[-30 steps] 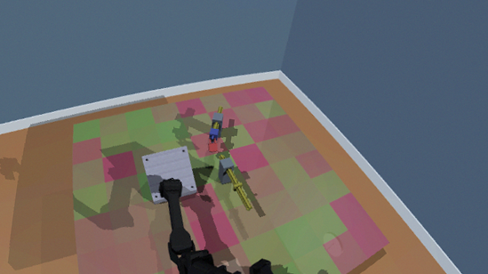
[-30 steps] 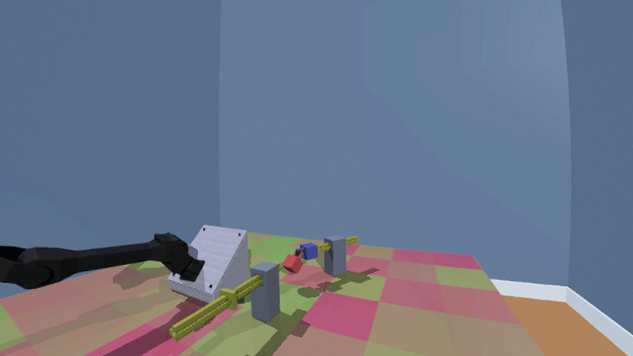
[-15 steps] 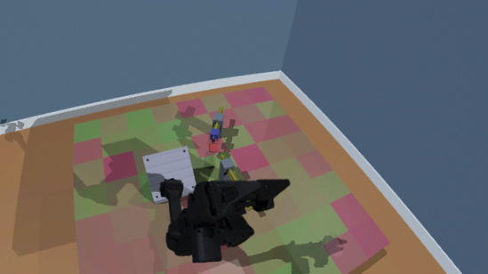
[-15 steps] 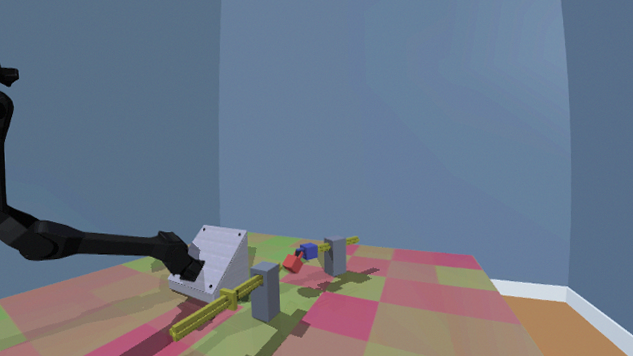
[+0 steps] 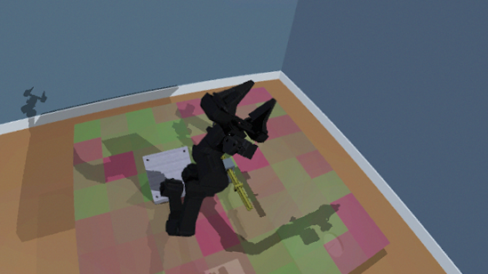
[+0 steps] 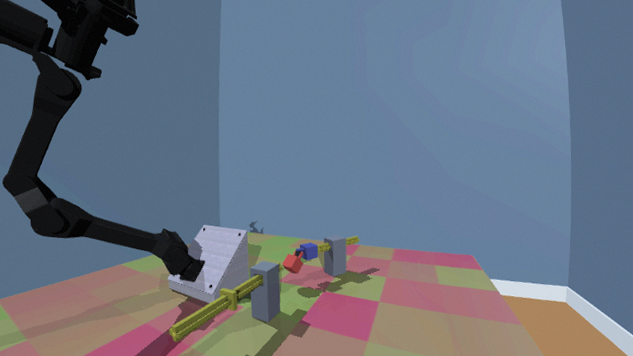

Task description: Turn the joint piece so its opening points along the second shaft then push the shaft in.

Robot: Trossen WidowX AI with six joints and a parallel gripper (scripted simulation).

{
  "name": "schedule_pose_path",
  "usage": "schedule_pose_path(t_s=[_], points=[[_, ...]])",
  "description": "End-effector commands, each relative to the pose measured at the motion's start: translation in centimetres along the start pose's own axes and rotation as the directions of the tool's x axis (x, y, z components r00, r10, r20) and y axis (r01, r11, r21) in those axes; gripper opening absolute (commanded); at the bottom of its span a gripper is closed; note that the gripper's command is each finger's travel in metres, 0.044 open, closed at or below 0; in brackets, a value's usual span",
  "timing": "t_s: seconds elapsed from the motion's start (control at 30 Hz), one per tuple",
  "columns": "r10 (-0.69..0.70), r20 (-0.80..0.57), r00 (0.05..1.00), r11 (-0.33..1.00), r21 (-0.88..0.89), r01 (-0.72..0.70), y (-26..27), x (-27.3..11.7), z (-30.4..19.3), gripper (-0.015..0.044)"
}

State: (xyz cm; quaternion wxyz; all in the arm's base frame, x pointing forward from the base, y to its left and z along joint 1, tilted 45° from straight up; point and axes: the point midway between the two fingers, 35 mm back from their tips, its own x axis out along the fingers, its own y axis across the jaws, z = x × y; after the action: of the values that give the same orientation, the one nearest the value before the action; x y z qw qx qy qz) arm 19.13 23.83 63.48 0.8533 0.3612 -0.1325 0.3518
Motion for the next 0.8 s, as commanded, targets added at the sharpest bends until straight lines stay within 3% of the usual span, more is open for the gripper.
schedule_pose_path(t_s=[0.0, 0.37, 0.77], points=[[-0.037, -0.034, 0.999, 0.998, -0.051, 0.035, -1.5, 0.9, -2.2, 0.0440], [-0.247, -0.261, 0.933, 0.961, -0.192, 0.201, -8.2, 3.4, -12.5, 0.0440], [-0.508, -0.459, 0.729, 0.855, -0.367, 0.366, -17.6, 2.6, -22.7, 0.0440]])
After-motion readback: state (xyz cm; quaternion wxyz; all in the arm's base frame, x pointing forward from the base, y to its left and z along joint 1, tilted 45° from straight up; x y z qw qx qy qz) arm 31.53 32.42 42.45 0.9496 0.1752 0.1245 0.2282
